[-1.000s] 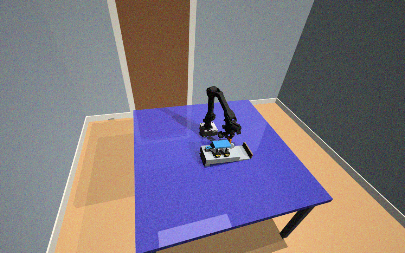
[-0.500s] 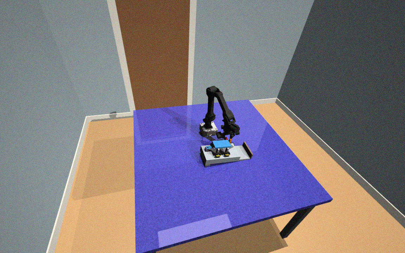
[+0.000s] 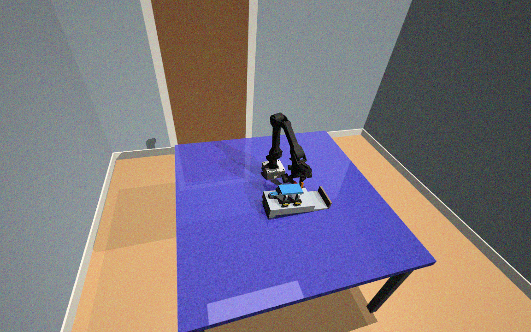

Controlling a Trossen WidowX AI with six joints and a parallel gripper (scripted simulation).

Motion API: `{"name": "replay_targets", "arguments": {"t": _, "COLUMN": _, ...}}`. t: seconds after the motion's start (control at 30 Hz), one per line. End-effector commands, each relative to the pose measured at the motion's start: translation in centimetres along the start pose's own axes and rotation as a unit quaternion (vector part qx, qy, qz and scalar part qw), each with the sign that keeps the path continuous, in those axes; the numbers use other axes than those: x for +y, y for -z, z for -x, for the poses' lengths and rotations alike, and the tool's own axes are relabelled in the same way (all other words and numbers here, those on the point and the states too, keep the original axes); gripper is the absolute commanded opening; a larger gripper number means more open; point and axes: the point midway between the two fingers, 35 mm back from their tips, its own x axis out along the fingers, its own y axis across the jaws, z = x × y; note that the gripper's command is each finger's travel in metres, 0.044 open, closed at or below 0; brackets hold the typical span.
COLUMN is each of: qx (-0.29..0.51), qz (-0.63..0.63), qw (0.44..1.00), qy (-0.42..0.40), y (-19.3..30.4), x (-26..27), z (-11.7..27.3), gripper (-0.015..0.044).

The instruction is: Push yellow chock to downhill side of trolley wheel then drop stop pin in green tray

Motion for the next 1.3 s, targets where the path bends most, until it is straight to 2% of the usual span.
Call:
{"name": "replay_targets", "arguments": {"t": 0.0, "qx": 0.000, "qz": 0.002, "qw": 1.000, "qy": 0.002, "y": 0.0, "x": 0.3, "z": -0.1, "gripper": 0.0190}}
{"name": "replay_targets", "arguments": {"t": 1.0, "qx": 0.000, "qz": 0.002, "qw": 1.000, "qy": 0.001, "y": 0.0, "x": 2.4, "z": -1.3, "gripper": 0.0190}}
{"name": "replay_targets", "arguments": {"t": 1.17, "qx": 0.000, "qz": 0.000, "qw": 1.000, "qy": 0.002, "y": 0.0, "x": 2.3, "z": -1.1, "gripper": 0.0321}}
{"name": "replay_targets", "arguments": {"t": 1.2, "qx": 0.000, "qz": 0.000, "qw": 1.000, "qy": 0.002, "y": 0.0, "x": 2.3, "z": -1.1, "gripper": 0.0340}}
{"name": "replay_targets", "arguments": {"t": 1.27, "qx": 0.000, "qz": 0.000, "qw": 1.000, "qy": 0.002, "y": 0.0, "x": 2.3, "z": -1.1, "gripper": 0.0340}}
